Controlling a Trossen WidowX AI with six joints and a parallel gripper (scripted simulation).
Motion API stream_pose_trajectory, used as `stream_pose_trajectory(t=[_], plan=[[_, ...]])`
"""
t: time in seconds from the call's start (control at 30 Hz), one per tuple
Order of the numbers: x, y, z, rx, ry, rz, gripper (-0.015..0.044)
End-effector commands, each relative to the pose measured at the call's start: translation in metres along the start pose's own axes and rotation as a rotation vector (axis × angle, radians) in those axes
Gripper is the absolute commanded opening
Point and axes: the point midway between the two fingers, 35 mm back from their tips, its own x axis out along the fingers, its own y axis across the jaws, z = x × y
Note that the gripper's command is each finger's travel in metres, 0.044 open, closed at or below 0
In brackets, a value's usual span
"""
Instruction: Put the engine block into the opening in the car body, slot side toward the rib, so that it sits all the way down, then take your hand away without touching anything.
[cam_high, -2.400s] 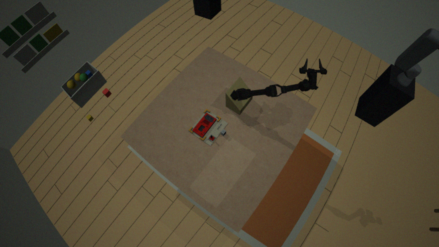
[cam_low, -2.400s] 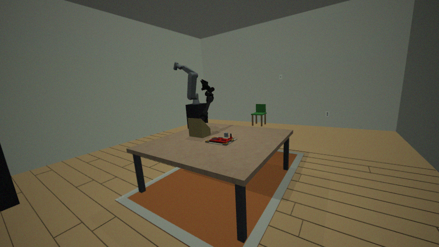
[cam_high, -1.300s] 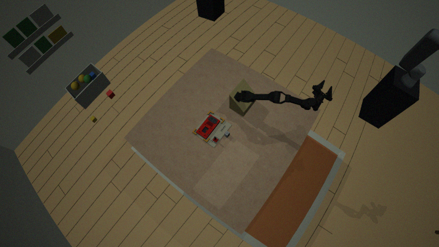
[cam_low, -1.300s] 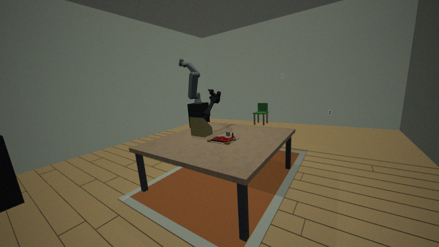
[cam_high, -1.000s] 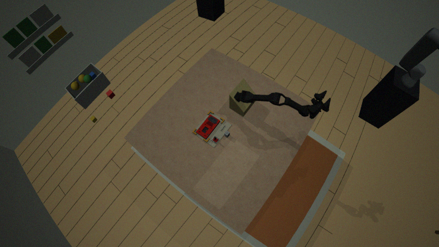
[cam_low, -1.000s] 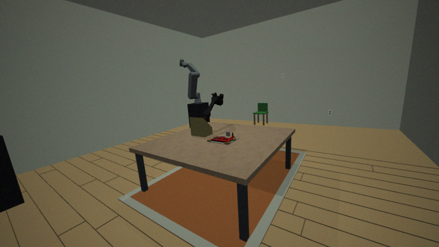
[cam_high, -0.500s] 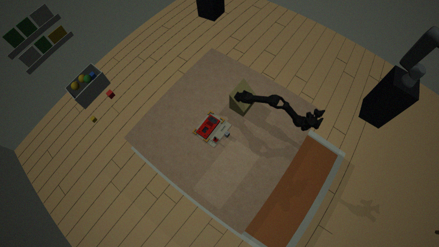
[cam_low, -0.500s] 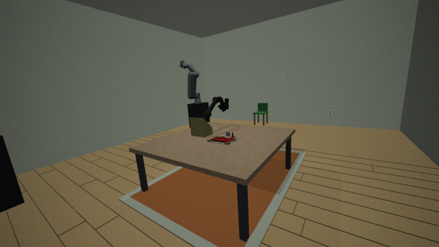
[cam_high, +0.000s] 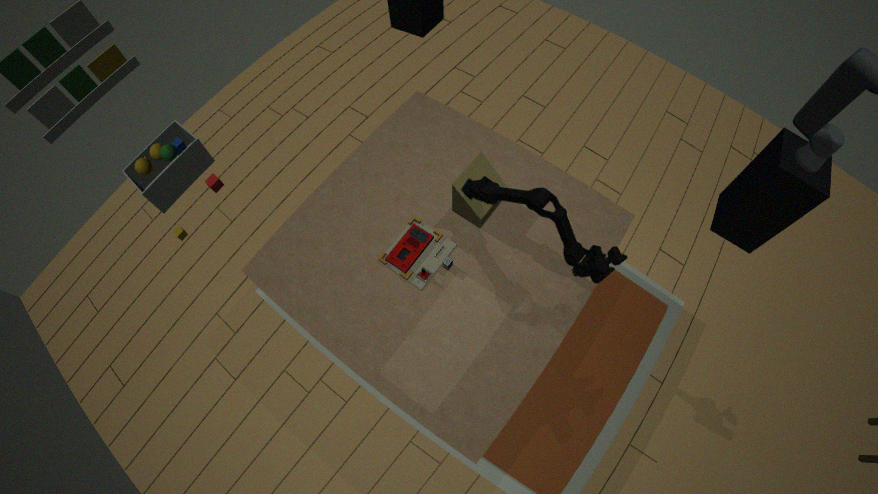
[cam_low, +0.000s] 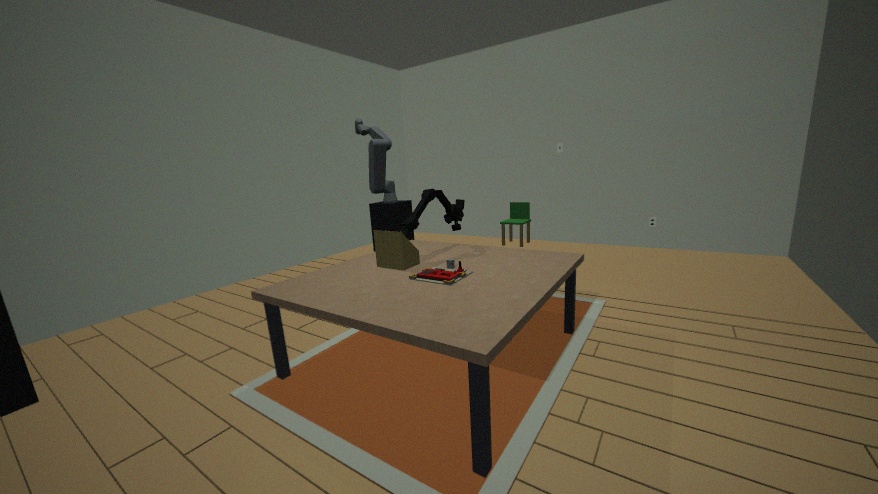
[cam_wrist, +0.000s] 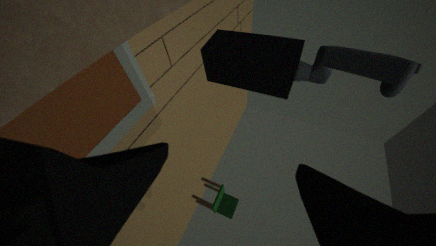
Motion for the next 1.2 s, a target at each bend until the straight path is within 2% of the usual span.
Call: stream_pose_trajectory(t=[0.0,0.6,1.17], plan=[[-0.02,0.023,-0.012,0.055,0.048,0.074,0.044],[-0.166,0.147,-0.045,0.415,0.331,0.453,0.044],[-0.33,0.216,-0.016,0.83,0.653,0.718,0.044]])
